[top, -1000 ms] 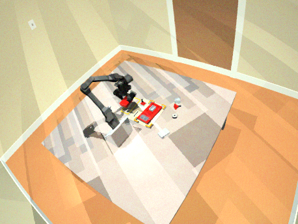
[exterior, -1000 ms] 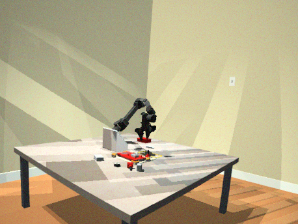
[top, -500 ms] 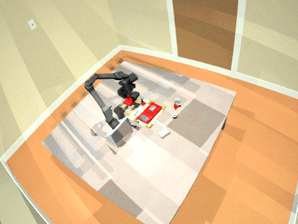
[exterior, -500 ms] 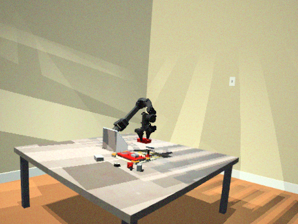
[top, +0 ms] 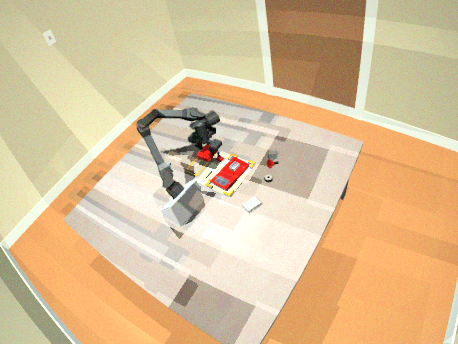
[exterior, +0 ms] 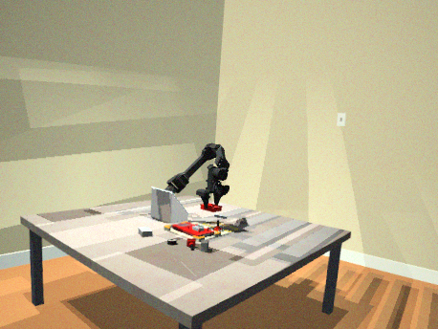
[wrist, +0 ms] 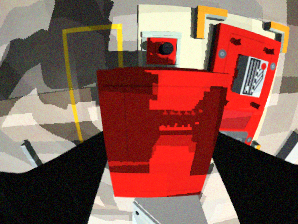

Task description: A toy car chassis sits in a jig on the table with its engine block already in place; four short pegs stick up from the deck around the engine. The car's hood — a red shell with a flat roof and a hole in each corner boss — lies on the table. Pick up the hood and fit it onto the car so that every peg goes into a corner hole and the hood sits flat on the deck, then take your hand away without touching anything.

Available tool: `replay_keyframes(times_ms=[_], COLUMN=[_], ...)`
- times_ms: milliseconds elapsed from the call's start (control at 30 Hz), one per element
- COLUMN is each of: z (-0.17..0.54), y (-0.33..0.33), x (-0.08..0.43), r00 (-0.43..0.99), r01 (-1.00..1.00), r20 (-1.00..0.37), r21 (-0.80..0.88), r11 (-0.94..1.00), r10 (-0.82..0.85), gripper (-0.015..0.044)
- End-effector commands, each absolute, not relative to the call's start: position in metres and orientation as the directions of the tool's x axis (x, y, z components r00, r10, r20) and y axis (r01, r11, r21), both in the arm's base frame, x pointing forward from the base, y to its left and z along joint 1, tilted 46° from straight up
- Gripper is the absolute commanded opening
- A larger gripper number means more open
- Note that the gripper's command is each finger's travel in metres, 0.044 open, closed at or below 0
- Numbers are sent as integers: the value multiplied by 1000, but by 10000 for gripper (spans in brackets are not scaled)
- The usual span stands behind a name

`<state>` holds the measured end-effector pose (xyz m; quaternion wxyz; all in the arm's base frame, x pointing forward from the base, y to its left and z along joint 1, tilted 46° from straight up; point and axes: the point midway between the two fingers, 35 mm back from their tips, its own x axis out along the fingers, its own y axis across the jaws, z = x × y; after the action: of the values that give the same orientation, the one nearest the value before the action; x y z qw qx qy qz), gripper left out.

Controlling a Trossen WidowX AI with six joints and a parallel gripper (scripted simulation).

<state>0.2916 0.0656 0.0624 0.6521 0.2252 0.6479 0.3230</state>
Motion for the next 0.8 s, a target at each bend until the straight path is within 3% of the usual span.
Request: replay_keyframes(times_ms=[0,767], z=[55,15], y=[60,22], x=[299,329], r00=[-46,-45], r01=[-127,-89], r20=[-704,-705], r21=[708,708], r11=[695,700], r10=[709,708], gripper=[0,0])
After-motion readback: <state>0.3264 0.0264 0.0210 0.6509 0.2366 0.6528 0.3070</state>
